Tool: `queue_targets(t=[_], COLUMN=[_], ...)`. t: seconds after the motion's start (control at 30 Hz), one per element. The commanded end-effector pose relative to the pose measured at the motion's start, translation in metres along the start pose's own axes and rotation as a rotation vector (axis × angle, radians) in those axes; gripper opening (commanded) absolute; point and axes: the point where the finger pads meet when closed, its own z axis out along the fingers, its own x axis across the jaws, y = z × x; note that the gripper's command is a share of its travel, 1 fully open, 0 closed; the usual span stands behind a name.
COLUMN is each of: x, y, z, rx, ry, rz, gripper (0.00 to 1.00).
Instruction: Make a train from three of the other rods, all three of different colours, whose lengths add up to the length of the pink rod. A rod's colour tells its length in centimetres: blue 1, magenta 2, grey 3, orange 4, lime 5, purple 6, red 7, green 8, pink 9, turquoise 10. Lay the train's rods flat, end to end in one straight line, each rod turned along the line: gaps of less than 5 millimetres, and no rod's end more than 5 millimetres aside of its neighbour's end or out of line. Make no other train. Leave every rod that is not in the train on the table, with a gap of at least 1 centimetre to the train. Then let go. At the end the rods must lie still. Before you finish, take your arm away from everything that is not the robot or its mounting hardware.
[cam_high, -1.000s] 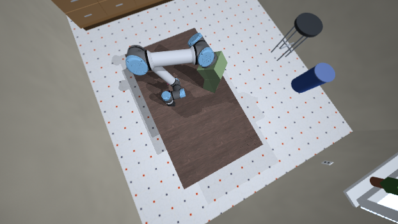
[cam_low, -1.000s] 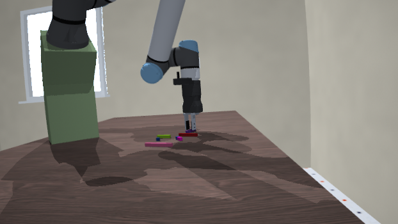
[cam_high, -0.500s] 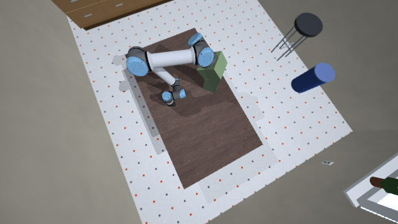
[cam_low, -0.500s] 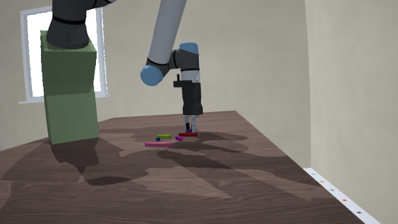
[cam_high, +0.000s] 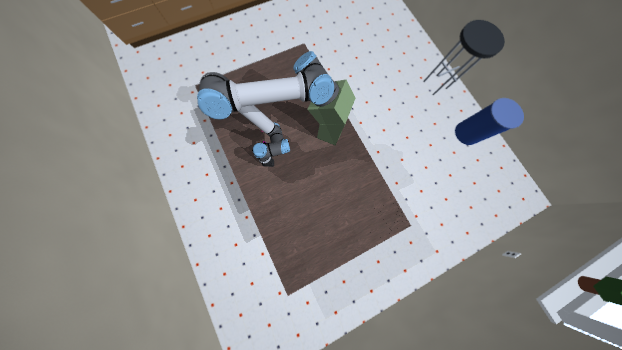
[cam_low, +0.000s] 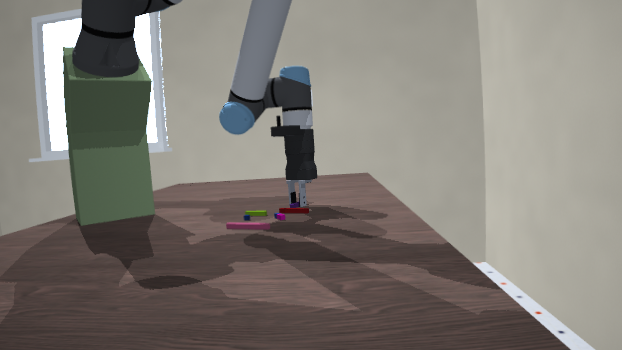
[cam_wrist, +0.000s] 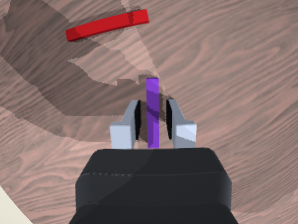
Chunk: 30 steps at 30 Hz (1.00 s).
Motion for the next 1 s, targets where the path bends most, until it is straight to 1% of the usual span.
queue_targets(t=[0.0, 0.57, 0.6, 0.97], x=[-0.0004, -0.0004, -0.0004, -0.0004], y=[0.0003, 0.0003, 0.0003, 0.0003], z=[-0.0004, -0.0004, -0.0004, -0.0004], rx=[-0.001, -0.001, -0.001, -0.001], ry=[-0.001, -0.001, -0.001, -0.001], rz=[0.000, 0.000, 0.000, 0.000], gripper=[0.54, 0.54, 0.24, 0.24])
